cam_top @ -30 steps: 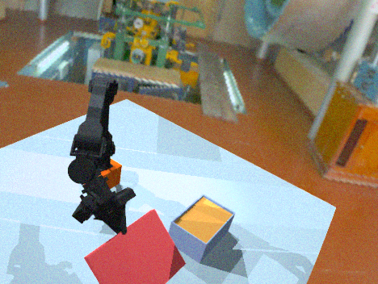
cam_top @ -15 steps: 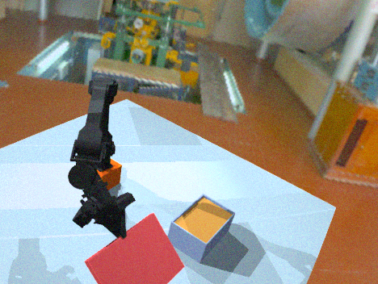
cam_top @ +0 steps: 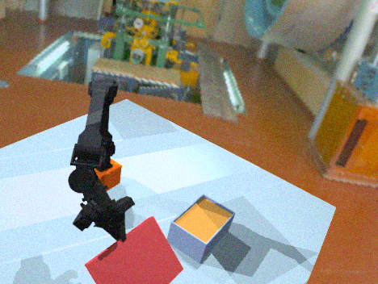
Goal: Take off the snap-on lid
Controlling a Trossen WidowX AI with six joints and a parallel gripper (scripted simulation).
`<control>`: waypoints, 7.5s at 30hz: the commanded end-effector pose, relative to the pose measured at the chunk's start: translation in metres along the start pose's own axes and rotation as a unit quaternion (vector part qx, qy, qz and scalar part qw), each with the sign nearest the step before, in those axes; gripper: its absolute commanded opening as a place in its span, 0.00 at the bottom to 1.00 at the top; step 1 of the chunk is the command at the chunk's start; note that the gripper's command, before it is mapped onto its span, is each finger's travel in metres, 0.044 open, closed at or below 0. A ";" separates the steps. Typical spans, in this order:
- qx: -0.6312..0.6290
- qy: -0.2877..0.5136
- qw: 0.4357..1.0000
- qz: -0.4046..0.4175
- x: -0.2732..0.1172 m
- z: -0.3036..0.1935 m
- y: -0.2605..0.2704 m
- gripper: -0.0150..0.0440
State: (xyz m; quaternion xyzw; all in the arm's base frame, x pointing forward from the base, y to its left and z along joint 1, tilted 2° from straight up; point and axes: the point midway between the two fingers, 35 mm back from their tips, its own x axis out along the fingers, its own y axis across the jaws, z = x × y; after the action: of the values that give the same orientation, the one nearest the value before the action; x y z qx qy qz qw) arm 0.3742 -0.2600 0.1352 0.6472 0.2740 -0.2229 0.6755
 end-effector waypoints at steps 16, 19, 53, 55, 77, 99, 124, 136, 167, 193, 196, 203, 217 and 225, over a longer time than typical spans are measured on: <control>-0.004 0.002 1.000 0.004 0.009 0.000 -0.010 0.25; -0.004 0.002 1.000 0.004 0.011 0.000 -0.012 0.25; -0.004 0.002 1.000 0.004 0.029 0.000 -0.033 0.25; -0.004 0.002 1.000 0.004 0.030 0.000 -0.034 0.25; -0.004 0.002 1.000 0.004 0.041 0.000 -0.048 0.25; -0.004 0.002 1.000 0.004 0.052 0.000 -0.061 0.25; -0.004 0.002 1.000 0.003 0.065 0.000 -0.076 0.25; -0.004 0.002 1.000 0.003 0.072 0.000 -0.084 0.25; -0.004 0.002 1.000 0.003 0.088 0.000 -0.103 0.25; -0.004 0.002 1.000 0.003 0.093 0.002 -0.105 0.57; -0.004 0.002 1.000 0.003 0.093 0.002 -0.105 0.70; -0.004 0.002 1.000 0.003 0.086 0.002 -0.111 0.94; -0.004 0.002 1.000 0.002 0.065 0.002 -0.130 1.00; -0.004 0.002 1.000 0.001 0.053 0.002 -0.141 1.00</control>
State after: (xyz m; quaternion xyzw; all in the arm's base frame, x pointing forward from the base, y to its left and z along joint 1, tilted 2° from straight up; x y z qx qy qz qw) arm 0.3284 -0.2691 -0.0045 0.6450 0.2737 -0.2208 0.6784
